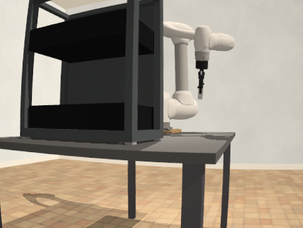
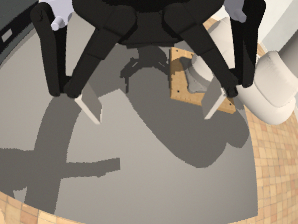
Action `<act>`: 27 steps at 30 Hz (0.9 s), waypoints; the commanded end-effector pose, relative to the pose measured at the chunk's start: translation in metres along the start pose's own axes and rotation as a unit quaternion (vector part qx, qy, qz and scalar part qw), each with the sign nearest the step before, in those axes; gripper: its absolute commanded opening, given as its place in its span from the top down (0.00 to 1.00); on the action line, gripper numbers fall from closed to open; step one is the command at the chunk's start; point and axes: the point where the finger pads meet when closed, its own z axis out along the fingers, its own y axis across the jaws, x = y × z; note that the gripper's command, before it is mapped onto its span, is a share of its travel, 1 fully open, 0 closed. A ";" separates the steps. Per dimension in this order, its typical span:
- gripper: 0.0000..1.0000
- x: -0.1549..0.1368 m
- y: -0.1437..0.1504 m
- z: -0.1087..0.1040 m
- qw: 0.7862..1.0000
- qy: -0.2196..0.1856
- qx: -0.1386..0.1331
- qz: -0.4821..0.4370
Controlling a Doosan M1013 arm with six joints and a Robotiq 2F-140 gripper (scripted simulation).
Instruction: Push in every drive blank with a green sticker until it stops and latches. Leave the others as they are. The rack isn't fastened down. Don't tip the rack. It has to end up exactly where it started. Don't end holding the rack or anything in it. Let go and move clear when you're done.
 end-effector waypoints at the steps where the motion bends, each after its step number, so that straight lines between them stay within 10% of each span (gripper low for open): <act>1: 0.00 0.004 -0.003 0.002 1.000 0.020 0.009 0.011; 27: 0.00 0.057 -0.001 -0.015 0.958 0.234 0.082 0.142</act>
